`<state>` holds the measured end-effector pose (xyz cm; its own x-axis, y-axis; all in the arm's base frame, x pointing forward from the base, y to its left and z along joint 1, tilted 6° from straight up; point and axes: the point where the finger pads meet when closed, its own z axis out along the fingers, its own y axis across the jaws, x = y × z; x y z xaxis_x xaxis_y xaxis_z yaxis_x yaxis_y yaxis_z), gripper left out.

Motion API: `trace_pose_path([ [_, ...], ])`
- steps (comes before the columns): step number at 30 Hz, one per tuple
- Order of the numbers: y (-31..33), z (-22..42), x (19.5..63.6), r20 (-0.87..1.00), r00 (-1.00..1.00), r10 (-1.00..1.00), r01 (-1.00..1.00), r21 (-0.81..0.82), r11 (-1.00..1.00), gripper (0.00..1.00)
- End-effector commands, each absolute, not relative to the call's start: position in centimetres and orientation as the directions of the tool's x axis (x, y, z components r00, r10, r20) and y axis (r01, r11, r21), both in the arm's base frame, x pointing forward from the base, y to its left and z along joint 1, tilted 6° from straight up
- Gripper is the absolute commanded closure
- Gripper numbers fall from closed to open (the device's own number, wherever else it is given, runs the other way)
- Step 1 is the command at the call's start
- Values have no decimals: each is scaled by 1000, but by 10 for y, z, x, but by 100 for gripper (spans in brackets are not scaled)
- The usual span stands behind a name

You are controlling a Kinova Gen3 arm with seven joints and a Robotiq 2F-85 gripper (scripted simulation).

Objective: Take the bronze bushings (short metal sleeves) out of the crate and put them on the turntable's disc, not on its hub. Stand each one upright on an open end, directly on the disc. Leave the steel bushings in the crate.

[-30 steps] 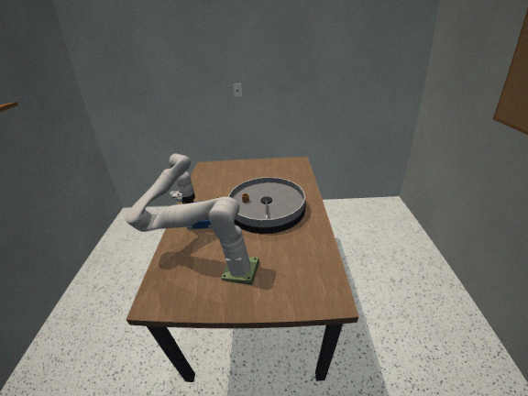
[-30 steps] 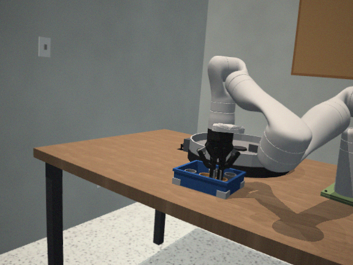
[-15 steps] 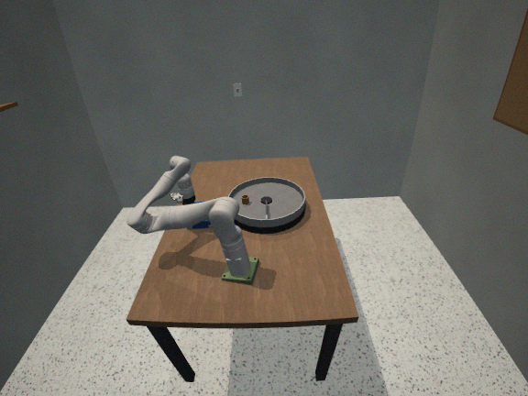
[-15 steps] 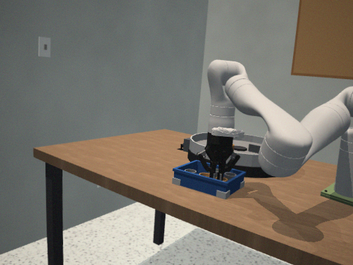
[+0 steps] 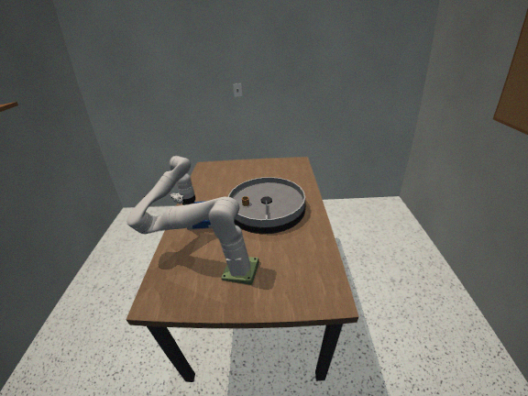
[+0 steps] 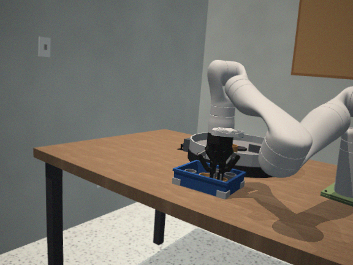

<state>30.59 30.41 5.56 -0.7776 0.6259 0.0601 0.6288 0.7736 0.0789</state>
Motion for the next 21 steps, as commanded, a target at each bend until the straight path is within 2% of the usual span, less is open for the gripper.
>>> trace_pose_path([
  [1, 304, 55, 307, 58, -770, 635, 638, 84, 765, 88],
  [15, 304, 55, 307, 58, -770, 635, 638, 84, 765, 88],
  [16, 304, 55, 307, 58, -770, 635, 638, 84, 765, 100],
  [21, 304, 55, 307, 58, -770, 635, 638, 84, 765, 100],
])
